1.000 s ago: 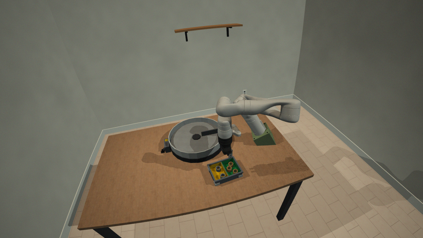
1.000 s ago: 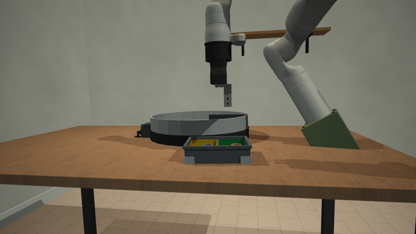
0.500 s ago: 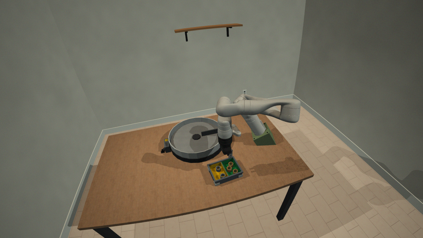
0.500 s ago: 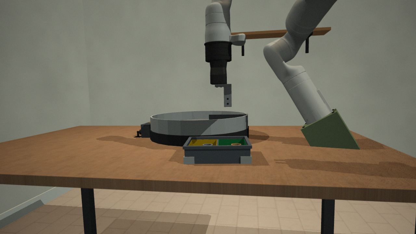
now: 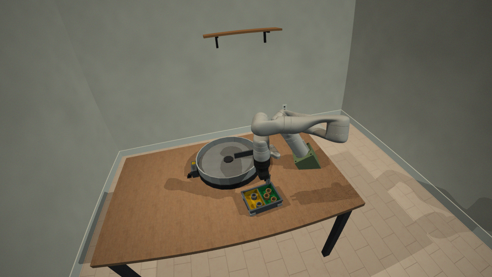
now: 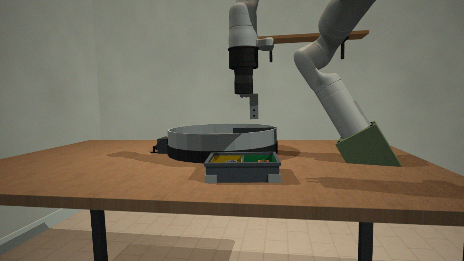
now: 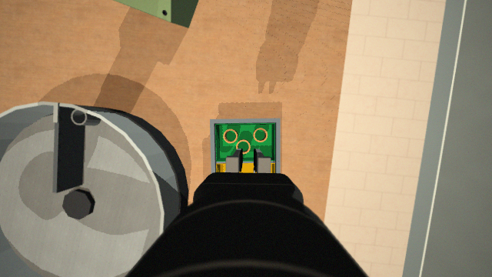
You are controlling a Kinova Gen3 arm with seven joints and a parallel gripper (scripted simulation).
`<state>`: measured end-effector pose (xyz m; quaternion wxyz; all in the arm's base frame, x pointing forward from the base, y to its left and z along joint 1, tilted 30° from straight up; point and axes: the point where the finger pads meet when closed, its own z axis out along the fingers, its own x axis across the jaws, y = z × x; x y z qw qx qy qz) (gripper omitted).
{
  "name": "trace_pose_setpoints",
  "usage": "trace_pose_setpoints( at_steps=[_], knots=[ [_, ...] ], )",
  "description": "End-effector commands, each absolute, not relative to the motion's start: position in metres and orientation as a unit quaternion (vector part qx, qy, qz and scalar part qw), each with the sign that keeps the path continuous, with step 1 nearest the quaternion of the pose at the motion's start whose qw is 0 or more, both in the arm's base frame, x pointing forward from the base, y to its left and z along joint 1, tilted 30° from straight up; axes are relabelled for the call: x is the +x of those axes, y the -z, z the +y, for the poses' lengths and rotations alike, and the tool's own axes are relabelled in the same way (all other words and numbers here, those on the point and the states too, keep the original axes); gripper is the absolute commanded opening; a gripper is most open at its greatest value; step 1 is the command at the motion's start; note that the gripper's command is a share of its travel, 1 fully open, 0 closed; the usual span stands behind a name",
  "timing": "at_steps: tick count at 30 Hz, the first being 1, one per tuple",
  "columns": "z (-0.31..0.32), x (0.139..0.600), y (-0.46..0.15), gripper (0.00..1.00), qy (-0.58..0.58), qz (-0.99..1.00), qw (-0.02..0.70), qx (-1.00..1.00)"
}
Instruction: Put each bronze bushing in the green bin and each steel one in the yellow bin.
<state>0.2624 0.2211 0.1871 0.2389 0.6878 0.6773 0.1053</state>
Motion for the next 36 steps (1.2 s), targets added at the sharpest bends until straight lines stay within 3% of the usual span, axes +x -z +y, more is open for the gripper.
trace_pose_setpoints(
  at_steps=[1,16,36],
  knots=[
    [0.221,0.262,-0.188,0.42,-0.106,0.677,0.239,0.688],
    [0.221,0.262,-0.188,0.42,-0.106,0.677,0.239,0.688],
    [0.094,0.24,-0.191,0.4,-0.122,0.628,0.231,0.733]
  ],
)
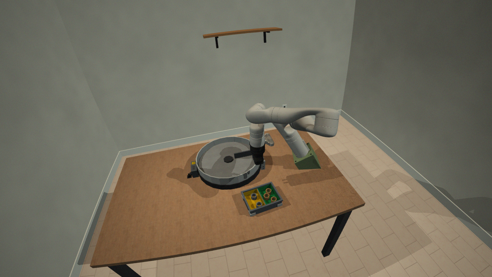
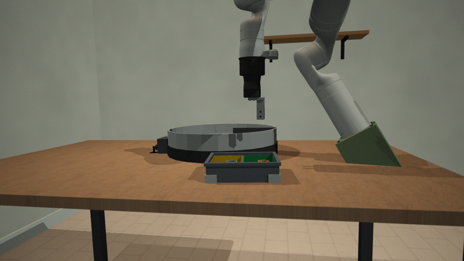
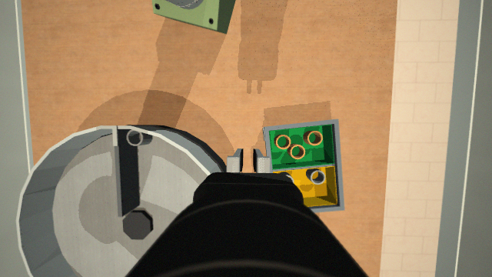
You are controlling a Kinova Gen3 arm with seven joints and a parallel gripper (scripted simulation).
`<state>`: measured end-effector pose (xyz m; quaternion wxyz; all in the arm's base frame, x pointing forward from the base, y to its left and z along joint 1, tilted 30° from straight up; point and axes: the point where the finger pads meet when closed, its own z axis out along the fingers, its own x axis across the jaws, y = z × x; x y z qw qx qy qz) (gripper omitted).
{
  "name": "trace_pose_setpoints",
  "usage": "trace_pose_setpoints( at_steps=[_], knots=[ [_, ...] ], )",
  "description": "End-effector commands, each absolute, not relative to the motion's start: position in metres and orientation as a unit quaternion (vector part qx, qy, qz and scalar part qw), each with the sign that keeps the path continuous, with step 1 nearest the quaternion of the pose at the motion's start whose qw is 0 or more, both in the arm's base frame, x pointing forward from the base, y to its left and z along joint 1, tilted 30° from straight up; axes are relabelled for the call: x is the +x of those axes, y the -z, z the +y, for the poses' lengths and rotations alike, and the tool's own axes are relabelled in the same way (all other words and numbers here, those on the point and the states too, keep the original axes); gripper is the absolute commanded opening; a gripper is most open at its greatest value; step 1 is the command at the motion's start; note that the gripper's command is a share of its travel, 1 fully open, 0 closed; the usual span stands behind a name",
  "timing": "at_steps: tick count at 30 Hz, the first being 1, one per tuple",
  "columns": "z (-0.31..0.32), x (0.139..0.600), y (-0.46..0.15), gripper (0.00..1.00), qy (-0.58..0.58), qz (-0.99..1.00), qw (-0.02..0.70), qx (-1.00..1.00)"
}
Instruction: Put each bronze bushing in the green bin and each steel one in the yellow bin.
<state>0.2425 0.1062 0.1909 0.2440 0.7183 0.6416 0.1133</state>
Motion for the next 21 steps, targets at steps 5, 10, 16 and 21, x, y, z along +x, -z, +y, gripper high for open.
trace_pose_setpoints(
  at_steps=[5,10,16,21],
  knots=[
    [0.062,0.234,-0.192,0.4,-0.126,0.615,0.228,0.744],
    [0.041,0.23,-0.193,0.4,-0.129,0.606,0.227,0.751],
    [0.009,0.225,-0.194,0.4,-0.133,0.593,0.225,0.762],
    [-0.023,0.219,-0.195,0.4,-0.137,0.58,0.222,0.772]
  ],
)
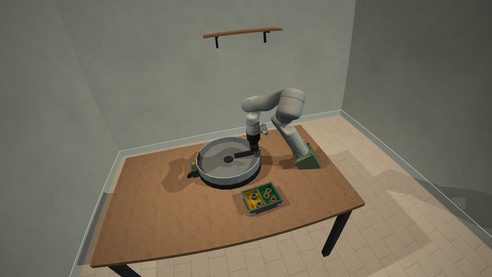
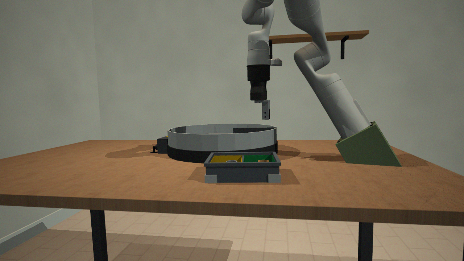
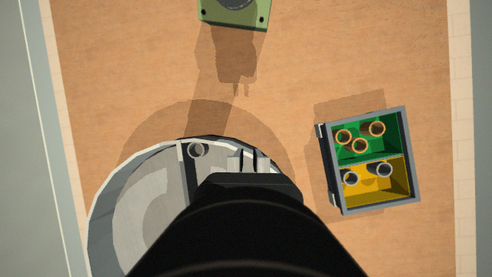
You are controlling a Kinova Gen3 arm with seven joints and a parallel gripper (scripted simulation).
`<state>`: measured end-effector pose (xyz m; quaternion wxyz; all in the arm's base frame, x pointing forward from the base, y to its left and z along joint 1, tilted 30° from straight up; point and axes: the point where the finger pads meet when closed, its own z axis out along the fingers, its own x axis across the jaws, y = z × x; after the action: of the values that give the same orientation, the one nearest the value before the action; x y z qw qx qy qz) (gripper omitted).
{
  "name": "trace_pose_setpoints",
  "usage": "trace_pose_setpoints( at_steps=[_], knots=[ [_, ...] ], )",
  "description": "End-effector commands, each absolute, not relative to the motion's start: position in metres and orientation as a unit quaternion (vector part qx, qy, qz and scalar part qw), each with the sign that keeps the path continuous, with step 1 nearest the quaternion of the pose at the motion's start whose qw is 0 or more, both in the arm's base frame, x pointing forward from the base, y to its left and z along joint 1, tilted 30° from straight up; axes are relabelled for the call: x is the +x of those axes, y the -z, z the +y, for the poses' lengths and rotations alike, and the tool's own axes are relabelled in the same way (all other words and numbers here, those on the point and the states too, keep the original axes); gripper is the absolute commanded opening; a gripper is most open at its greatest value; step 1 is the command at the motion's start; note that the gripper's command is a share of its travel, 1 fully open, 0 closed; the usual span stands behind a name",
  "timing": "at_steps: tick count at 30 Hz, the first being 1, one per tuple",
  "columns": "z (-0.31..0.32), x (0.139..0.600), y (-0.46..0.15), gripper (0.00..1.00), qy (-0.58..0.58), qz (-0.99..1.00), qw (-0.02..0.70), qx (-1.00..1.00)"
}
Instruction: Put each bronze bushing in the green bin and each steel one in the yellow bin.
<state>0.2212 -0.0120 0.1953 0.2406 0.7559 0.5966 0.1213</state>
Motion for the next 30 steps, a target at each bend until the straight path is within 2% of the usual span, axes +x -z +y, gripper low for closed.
trace_pose_setpoints(
  at_steps=[1,5,10,30],
  knots=[
    [-0.034,0.217,-0.195,0.4,-0.138,0.575,0.222,0.775],
    [-0.044,0.215,-0.196,0.4,-0.139,0.571,0.221,0.779],
    [-0.098,0.206,-0.197,0.4,-0.146,0.548,0.217,0.795],
    [-0.101,0.213,-0.185,0.4,-0.144,0.549,0.218,0.794]
  ],
)
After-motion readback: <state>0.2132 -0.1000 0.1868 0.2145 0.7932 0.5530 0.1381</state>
